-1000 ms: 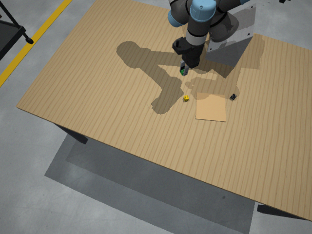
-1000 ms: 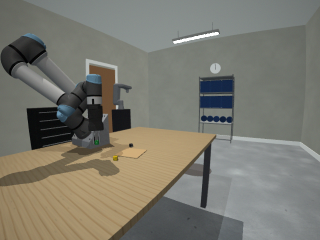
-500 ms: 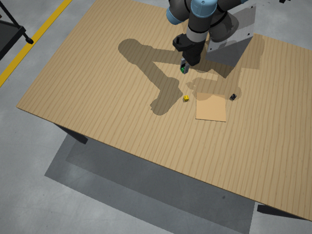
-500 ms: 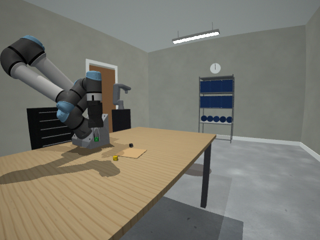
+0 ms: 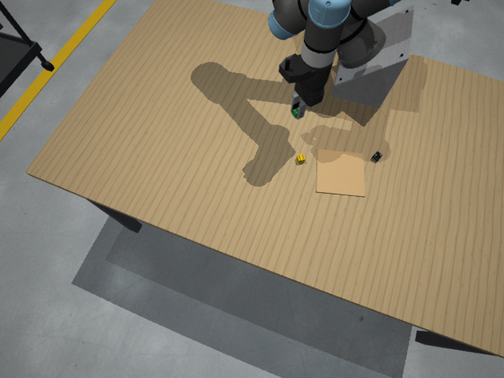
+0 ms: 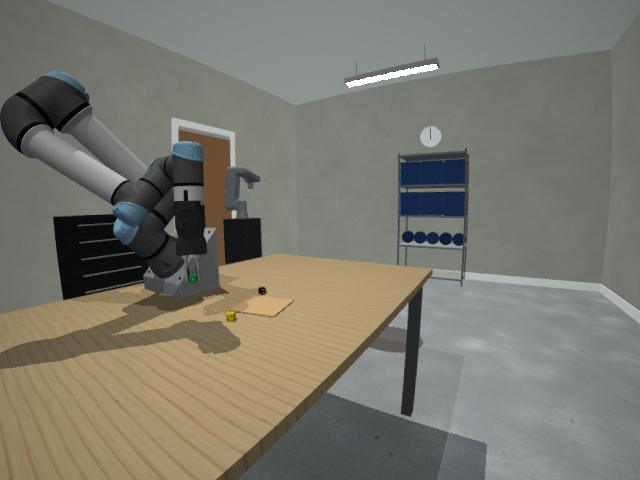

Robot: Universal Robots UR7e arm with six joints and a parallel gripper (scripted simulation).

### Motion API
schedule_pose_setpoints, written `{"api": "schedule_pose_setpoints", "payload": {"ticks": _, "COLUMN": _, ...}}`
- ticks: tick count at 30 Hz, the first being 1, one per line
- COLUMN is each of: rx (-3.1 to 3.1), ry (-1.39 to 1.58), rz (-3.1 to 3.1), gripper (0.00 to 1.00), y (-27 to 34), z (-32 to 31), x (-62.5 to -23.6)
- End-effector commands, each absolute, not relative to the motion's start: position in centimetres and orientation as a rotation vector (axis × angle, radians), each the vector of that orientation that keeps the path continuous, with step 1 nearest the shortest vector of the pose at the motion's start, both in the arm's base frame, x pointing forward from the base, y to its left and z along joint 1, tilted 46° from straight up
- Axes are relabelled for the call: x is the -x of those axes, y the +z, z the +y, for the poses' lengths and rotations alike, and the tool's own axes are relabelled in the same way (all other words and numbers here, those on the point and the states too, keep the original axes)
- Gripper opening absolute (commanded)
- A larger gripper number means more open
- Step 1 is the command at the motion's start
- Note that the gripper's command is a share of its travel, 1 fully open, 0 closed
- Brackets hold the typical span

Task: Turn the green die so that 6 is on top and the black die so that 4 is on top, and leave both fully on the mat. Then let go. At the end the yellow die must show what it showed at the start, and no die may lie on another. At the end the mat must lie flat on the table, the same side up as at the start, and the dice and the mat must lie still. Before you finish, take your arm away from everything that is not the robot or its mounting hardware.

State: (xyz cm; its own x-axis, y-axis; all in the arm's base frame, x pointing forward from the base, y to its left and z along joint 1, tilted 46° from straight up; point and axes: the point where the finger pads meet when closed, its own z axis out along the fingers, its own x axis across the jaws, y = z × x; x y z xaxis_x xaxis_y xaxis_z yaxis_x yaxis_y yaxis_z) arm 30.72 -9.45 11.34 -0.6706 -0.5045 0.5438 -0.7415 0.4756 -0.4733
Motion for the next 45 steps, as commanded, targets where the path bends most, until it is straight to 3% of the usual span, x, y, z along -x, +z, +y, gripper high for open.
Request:
{"api": "schedule_pose_setpoints", "payload": {"ticks": 1, "rx": -1.045, "ry": 1.011, "rz": -2.403, "gripper": 0.4, "y": 11.36, "z": -9.45, "x": -30.74}}
{"api": "schedule_pose_setpoints", "payload": {"ticks": 17, "rx": -0.699, "ry": 1.103, "rz": -2.61, "gripper": 0.4, "y": 11.4, "z": -9.79, "x": -30.94}}
{"api": "schedule_pose_setpoints", "payload": {"ticks": 45, "rx": 0.535, "ry": 1.265, "rz": -2.958, "gripper": 0.4, "y": 10.45, "z": -9.96, "x": -31.06}}
